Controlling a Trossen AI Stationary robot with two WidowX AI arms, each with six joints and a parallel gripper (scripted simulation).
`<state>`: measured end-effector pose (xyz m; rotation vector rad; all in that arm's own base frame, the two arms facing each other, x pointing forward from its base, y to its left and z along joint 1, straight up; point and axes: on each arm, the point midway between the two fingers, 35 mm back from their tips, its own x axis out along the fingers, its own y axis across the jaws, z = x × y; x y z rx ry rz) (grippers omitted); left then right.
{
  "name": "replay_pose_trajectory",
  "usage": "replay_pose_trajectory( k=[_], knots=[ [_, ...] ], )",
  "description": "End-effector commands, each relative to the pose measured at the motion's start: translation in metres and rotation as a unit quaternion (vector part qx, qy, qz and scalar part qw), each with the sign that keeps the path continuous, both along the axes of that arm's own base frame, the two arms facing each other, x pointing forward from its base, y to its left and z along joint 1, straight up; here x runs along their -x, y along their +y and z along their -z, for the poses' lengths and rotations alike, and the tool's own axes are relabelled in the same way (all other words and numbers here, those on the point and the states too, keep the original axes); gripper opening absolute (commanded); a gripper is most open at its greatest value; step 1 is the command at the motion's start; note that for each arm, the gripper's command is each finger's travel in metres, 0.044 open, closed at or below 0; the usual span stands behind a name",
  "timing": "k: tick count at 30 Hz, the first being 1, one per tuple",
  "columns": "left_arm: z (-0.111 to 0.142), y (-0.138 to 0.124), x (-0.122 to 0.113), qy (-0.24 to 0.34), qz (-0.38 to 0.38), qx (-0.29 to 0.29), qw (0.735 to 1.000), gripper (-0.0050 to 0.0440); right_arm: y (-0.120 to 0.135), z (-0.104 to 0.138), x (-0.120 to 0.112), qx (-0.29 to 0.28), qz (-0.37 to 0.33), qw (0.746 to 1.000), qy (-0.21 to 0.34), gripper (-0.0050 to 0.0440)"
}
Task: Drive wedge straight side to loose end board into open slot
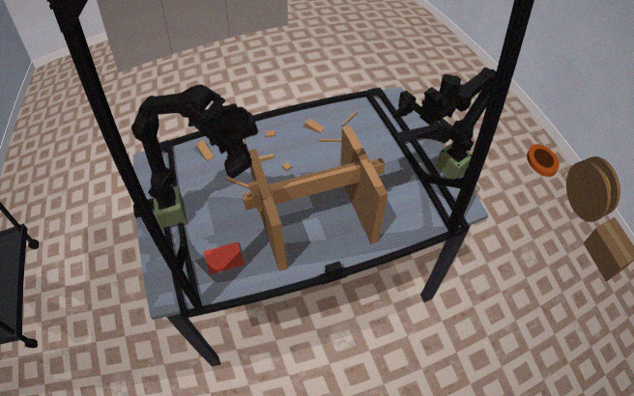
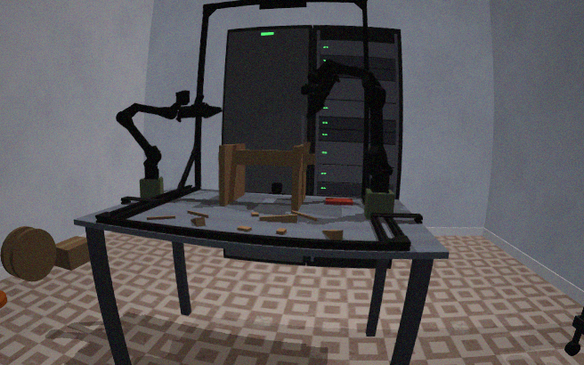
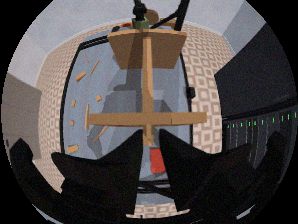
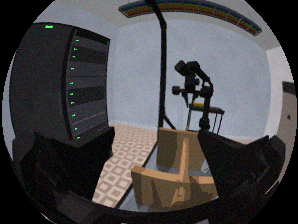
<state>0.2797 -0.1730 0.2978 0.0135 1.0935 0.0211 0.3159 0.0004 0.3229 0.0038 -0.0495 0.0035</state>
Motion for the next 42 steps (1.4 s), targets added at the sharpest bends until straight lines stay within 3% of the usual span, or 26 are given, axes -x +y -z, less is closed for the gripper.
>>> replay_pose_trajectory(
  k=[1,6,8,12,42],
  knots=[
    [0.017,0.001,0.0,0.006,0.002,0.003,1.0,0.0086,0.0,0.0,0.0,0.0,0.0,1.0,0.0,0.044],
    [0.059,0.002,0.001,0.019,0.003,0.009,1.0,0.0086,0.0,0.0,0.0,0.0,0.0,1.0,0.0,0.044],
    [0.064,0.003,0.001,0.021,0.003,0.01,1.0,0.0086,0.0,0.0,0.0,0.0,0.0,1.0,0.0,0.044],
    [0.068,0.003,0.001,0.021,0.003,0.01,1.0,0.0,0.0,0.0,0.0,0.0,0.0,1.0,0.0,0.044],
    [0.112,0.001,-0.001,0.021,0.003,0.01,1.0,0.0,0.0,0.0,0.0,0.0,0.0,1.0,0.0,0.044]
  ],
)
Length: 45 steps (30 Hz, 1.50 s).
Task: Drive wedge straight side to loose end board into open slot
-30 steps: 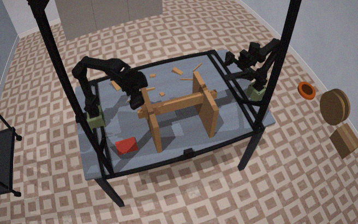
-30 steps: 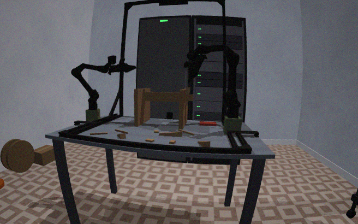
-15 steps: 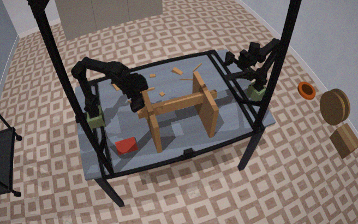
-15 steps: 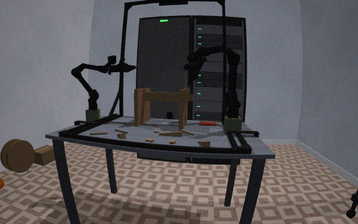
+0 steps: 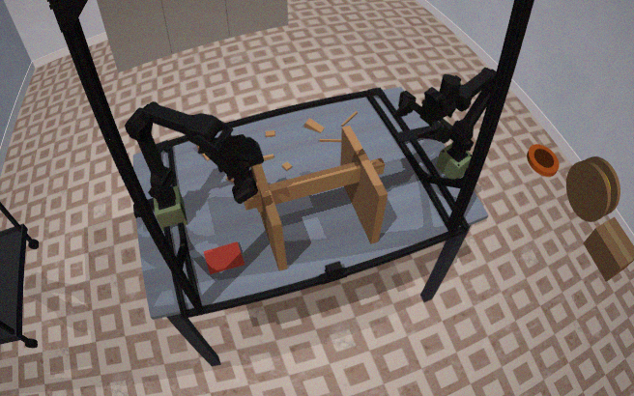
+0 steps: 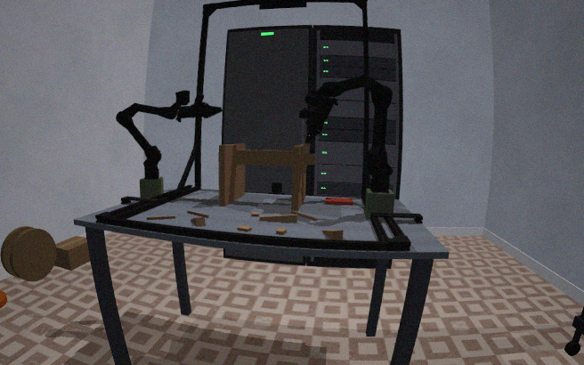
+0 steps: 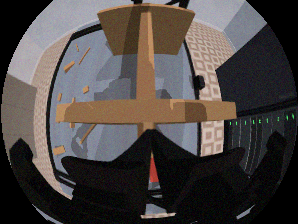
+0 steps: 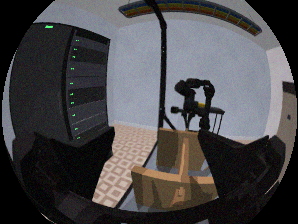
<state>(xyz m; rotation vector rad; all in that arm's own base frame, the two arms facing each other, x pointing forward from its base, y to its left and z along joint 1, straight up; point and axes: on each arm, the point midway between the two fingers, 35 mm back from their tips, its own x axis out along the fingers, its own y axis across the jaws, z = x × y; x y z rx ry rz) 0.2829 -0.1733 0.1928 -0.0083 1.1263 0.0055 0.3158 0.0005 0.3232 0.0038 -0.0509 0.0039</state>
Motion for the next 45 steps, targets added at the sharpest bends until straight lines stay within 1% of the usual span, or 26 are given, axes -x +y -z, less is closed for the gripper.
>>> replay_pose_trajectory(
  k=[1,23,35,36,45],
  knots=[
    [0.009,0.001,0.002,0.005,0.002,-0.002,1.0,0.0,0.0,0.0,0.0,0.0,0.0,1.0,0.0,0.044],
    [0.042,0.003,0.005,0.005,0.002,-0.002,1.0,0.0,0.0,0.0,0.0,0.0,0.0,1.0,0.0,0.044],
    [0.042,0.003,0.005,0.005,0.002,-0.002,1.0,0.0,0.0,0.0,0.0,0.0,0.0,1.0,0.0,0.044],
    [0.032,0.001,0.0,-0.01,0.0,0.005,1.0,0.0,0.0,0.0,0.0,0.0,0.0,1.0,0.0,0.044],
    [0.032,0.001,0.0,-0.01,0.0,0.005,1.0,0.0,0.0,0.0,0.0,0.0,0.0,1.0,0.0,0.044]
  ],
)
